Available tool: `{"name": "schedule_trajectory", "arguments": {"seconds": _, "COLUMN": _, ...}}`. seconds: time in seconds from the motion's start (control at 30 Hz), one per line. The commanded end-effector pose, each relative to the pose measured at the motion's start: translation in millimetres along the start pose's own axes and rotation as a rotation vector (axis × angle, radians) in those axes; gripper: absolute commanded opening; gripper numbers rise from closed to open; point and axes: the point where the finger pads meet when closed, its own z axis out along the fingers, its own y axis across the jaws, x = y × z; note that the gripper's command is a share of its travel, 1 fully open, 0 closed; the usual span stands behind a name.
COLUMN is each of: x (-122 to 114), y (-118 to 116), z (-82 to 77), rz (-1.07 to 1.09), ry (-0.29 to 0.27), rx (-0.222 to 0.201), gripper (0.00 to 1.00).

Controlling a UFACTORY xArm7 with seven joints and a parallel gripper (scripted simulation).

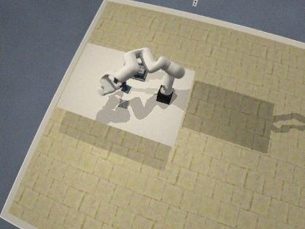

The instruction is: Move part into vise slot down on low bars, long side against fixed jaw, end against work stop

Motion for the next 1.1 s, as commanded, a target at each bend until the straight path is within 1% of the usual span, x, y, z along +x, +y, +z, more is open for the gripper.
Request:
{"name": "schedule_trajectory", "arguments": {"seconds": 0.0, "x": 0.7, "y": -0.8, "z": -1.8, "rz": 0.002, "ry": -0.005, "rx": 0.002, "gripper": 0.00}}
{"name": "schedule_trajectory", "arguments": {"seconds": 0.3, "x": 0.8, "y": -0.7, "z": -1.8, "rz": 0.002, "ry": -0.013, "rx": 0.002, "gripper": 0.00}}
{"name": "schedule_trajectory", "arguments": {"seconds": 0.5, "x": 1.0, "y": -0.4, "z": -1.7, "rz": 0.002, "ry": -0.030, "rx": 0.002, "gripper": 0.00}}
{"name": "schedule_trajectory", "arguments": {"seconds": 0.8, "x": 1.5, "y": -0.1, "z": -1.6, "rz": 0.002, "ry": -0.075, "rx": 0.002, "gripper": 0.00}}
{"name": "schedule_trajectory", "arguments": {"seconds": 0.87, "x": 1.5, "y": -0.1, "z": -1.6, "rz": 0.002, "ry": -0.075, "rx": 0.002, "gripper": 0.00}}
{"name": "schedule_trajectory", "arguments": {"seconds": 1.07, "x": 2.0, "y": -0.1, "z": -1.6, "rz": 0.002, "ry": -0.120, "rx": 0.002, "gripper": 0.00}}
